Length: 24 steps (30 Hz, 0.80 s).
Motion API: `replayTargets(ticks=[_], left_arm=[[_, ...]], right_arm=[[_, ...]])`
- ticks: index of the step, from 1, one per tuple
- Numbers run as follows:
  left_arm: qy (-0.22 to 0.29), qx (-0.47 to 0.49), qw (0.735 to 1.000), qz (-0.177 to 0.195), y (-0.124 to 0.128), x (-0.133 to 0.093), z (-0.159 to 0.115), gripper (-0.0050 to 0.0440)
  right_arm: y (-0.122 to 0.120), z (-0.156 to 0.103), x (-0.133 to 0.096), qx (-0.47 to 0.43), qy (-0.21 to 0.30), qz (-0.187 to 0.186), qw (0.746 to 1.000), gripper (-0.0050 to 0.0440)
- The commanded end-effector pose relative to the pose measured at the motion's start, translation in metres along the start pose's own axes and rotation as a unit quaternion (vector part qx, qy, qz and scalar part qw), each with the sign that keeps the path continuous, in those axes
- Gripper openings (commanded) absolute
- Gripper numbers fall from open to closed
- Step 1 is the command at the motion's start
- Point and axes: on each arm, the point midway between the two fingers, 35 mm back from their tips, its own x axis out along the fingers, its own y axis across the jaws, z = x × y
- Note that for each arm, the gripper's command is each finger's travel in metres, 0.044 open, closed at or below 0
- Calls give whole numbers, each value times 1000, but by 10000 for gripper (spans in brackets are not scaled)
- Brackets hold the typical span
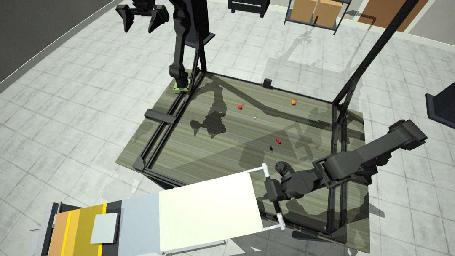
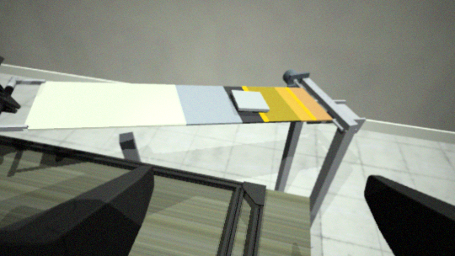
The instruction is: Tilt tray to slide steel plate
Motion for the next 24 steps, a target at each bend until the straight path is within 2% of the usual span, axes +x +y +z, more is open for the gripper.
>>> replayTargets(ticks=[1,9,24], left_arm=[[2,1,1000,29,25,-17,-1,0],[2,1,999,44,43,-29,0,0],[2,1,998,68,56,-37,0,0]], right_arm=[[0,0,0,-1,0,1,1000,440],[0,0,0,-1,0,1,1000,440],[0,0,0,-1,0,1,1000,440]])
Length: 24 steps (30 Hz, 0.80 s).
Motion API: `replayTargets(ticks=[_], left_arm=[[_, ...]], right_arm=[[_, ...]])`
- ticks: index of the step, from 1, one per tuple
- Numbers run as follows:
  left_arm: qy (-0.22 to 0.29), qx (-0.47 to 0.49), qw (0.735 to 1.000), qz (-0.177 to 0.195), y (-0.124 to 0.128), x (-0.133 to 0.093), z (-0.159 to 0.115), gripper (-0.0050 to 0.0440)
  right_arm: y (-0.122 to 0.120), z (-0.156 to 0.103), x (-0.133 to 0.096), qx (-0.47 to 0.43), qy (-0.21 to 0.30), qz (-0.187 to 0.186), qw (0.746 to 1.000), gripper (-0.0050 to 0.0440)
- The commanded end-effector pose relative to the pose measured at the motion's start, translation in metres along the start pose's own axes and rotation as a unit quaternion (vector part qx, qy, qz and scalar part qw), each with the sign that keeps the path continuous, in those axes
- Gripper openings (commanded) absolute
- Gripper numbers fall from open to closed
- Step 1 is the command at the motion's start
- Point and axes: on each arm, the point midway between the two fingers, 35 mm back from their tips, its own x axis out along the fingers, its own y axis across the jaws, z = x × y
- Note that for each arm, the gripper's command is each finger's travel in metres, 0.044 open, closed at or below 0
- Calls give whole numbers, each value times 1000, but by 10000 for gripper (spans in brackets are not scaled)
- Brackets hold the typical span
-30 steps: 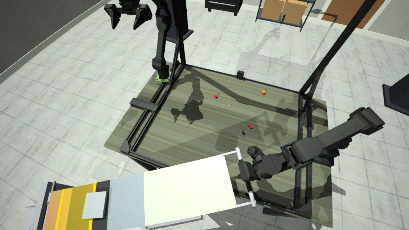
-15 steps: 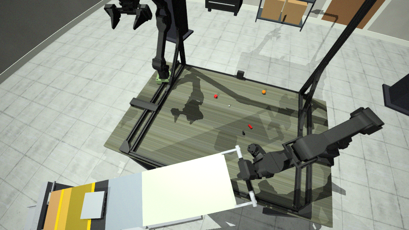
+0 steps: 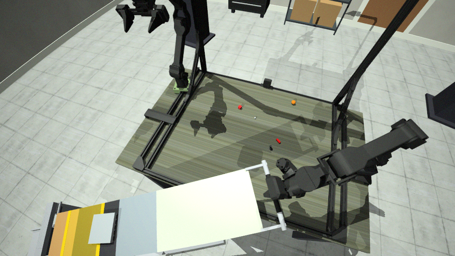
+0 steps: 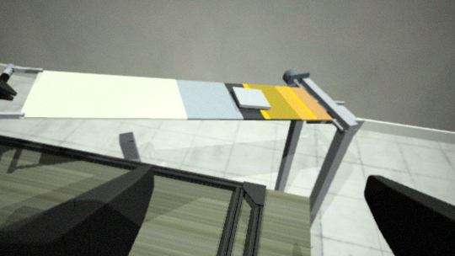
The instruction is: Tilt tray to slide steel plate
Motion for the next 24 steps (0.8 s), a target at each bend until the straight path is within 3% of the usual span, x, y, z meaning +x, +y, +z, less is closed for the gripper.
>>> replayTargets(ticks=[1,24], left_arm=[[3,1,999,47,29,-16,-1,0],[2,1,996,86,42,-23,0,0]], right_arm=[[0,0,0,-1,0,1,1000,440],[0,0,0,-1,0,1,1000,440]])
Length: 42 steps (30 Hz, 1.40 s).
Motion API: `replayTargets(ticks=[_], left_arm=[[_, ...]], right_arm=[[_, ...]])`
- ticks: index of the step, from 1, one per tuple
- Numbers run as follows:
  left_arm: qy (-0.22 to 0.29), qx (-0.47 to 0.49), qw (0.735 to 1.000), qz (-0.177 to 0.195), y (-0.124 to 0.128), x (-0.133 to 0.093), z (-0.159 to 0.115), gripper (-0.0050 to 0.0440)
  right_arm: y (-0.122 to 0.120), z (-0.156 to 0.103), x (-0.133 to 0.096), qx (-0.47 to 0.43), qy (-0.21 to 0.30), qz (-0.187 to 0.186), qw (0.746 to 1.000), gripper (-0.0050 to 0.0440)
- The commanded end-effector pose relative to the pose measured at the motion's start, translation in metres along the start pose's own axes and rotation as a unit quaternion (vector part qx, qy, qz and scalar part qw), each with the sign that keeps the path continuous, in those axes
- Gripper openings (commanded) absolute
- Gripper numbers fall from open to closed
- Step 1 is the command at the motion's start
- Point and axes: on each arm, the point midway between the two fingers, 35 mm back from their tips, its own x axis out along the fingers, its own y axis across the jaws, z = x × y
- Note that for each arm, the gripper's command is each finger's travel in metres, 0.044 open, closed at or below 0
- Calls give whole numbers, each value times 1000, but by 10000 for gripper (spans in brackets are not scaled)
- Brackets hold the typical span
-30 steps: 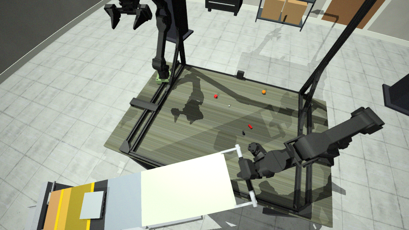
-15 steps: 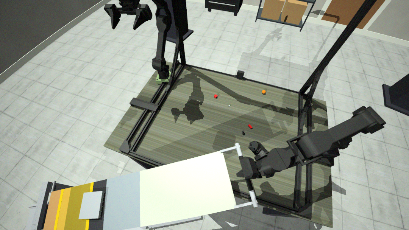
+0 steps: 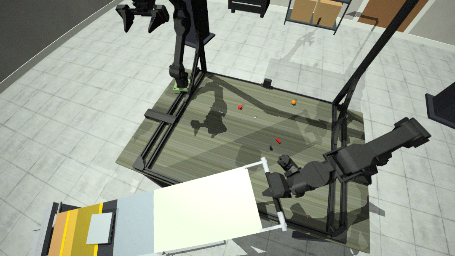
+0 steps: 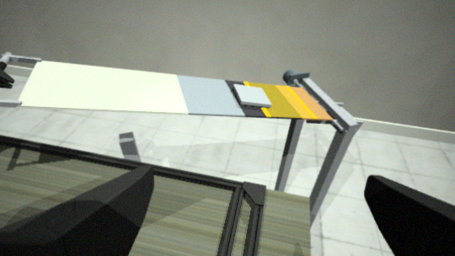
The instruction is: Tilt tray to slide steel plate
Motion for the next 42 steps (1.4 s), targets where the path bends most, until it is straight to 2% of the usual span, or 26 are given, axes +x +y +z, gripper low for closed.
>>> replayTargets(ticks=[1,42], left_arm=[[2,1,999,35,17,-7,0,0],[2,1,998,70,44,-18,0,0]], right_arm=[[0,0,0,-1,0,1,1000,440],[0,0,0,-1,0,1,1000,440]])
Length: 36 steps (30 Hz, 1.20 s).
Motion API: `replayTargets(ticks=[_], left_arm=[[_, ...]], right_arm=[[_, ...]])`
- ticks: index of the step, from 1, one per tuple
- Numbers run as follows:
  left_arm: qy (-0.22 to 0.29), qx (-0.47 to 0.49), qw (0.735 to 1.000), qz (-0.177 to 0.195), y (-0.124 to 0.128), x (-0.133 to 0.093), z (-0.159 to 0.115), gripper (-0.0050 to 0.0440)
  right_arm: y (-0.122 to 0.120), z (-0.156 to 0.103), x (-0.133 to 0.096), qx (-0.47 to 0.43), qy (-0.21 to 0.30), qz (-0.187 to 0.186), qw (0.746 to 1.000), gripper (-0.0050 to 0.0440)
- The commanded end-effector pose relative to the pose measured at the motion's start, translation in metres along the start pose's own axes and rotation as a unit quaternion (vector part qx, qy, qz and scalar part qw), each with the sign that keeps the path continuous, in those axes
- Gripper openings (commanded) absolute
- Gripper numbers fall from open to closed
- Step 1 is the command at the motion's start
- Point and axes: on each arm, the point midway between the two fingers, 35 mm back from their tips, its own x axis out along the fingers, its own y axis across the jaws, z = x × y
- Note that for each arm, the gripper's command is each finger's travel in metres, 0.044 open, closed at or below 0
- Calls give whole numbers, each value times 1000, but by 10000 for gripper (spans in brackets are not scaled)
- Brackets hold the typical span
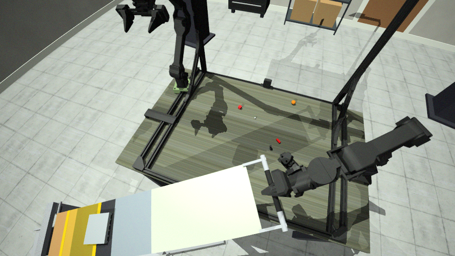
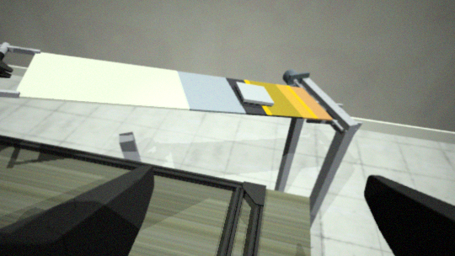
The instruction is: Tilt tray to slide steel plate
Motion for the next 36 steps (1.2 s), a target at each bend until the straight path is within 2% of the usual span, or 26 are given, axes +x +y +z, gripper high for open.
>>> replayTargets(ticks=[1,4,7,8,16,20,27,36], left_arm=[[1,0,1000,31,22,-7,0,0],[1,0,1000,26,6,-2,0,0],[1,0,1000,18,7,-2,0,0],[1,0,1000,18,-16,6,0,0],[1,0,999,-40,-49,18,0,0],[1,0,998,-62,-50,18,0,0],[1,0,998,-62,-39,14,0,0],[1,0,999,-46,-26,9,0,0]], right_arm=[[0,0,0,-1,0,1,1000,440],[0,0,0,-1,0,1,1000,440],[0,0,0,-1,0,1,1000,440],[0,0,0,-1,0,1,1000,440],[0,0,0,-1,0,1,1000,440],[0,0,0,-1,0,1,1000,440],[0,0,0,-1,0,1,1000,440],[0,0,0,-1,0,1,1000,440]])
